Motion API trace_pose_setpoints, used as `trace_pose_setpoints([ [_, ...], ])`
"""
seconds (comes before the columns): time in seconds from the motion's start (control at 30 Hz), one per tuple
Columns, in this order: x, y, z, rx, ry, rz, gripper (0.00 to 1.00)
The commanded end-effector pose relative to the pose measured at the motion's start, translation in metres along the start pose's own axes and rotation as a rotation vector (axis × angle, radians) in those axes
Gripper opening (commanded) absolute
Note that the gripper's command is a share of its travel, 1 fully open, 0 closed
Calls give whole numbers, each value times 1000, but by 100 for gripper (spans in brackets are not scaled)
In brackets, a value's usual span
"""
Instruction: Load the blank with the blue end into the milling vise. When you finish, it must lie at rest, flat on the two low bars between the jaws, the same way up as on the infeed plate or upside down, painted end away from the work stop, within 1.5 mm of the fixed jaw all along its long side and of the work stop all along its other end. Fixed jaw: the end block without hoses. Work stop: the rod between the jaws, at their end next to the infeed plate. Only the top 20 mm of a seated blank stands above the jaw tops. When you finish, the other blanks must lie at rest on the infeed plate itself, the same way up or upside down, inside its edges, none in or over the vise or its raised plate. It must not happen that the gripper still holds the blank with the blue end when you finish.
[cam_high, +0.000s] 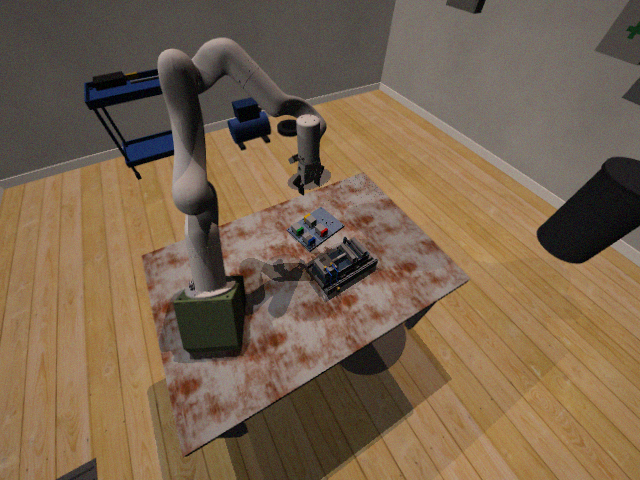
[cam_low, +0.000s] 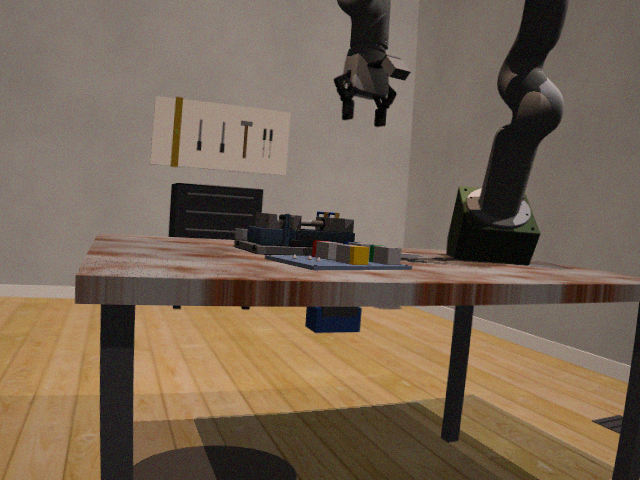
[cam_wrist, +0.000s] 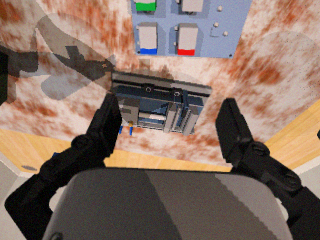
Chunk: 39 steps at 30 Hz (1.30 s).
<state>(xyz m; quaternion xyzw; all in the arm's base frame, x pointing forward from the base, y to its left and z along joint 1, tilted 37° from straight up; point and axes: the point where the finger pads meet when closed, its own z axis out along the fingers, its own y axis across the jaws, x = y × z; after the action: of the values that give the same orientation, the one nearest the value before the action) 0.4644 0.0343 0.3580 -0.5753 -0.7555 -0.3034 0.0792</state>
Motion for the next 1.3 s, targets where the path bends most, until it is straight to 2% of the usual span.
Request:
trace_pose_setpoints([
  [0.0,-1,0,-1,-1,-1,-1,100],
  [0.23,-1,0,-1,-1,-1,-1,100],
  [0.57,58,14,-1,-1,-1,-1,100],
  [0.8,58,14,-1,-1,-1,-1,100],
  [1.13,108,26,-1,-1,0,-1,100],
  [1.27,108,26,-1,-1,0,-1,100],
])
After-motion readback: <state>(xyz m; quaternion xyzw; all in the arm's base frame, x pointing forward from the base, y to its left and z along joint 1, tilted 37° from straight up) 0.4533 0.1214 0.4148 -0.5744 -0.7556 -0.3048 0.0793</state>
